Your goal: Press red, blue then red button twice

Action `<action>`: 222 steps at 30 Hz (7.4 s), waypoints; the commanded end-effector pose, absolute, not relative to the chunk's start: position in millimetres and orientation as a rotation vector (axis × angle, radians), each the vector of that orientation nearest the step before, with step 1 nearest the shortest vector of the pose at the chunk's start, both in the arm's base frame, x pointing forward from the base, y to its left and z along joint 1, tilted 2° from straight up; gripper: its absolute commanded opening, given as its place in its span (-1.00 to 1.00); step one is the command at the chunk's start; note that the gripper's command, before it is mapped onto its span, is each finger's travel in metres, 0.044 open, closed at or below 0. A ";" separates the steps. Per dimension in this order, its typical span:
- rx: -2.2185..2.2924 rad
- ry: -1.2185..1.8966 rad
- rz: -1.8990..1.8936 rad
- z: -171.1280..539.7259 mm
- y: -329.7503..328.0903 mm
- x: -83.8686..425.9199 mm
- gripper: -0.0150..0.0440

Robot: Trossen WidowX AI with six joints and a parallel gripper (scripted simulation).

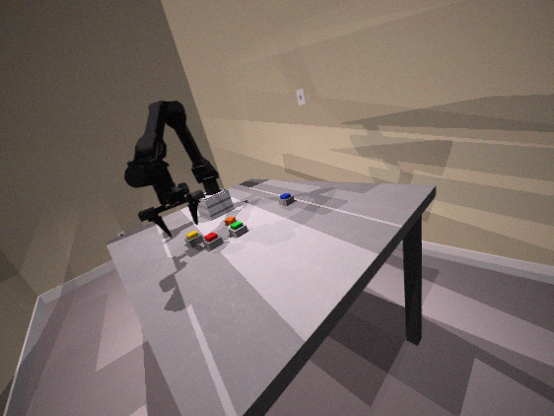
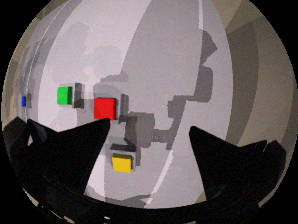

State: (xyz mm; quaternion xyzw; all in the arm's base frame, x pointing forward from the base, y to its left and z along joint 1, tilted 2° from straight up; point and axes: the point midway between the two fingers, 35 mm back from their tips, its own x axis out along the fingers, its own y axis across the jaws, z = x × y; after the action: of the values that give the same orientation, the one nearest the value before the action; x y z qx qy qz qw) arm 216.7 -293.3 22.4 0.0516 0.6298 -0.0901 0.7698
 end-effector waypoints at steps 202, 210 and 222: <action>0.141 1.533 -0.128 64.2 -30.3 335.4 -0.42; 0.133 1.552 -0.141 60.4 -157.0 296.4 -0.42; 0.144 1.572 -0.137 53.5 -229.5 242.5 -0.42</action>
State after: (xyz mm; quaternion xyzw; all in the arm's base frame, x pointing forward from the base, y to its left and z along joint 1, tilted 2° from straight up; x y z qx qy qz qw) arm 241.5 -231.0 58.0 0.0695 0.7043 -0.0694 0.7031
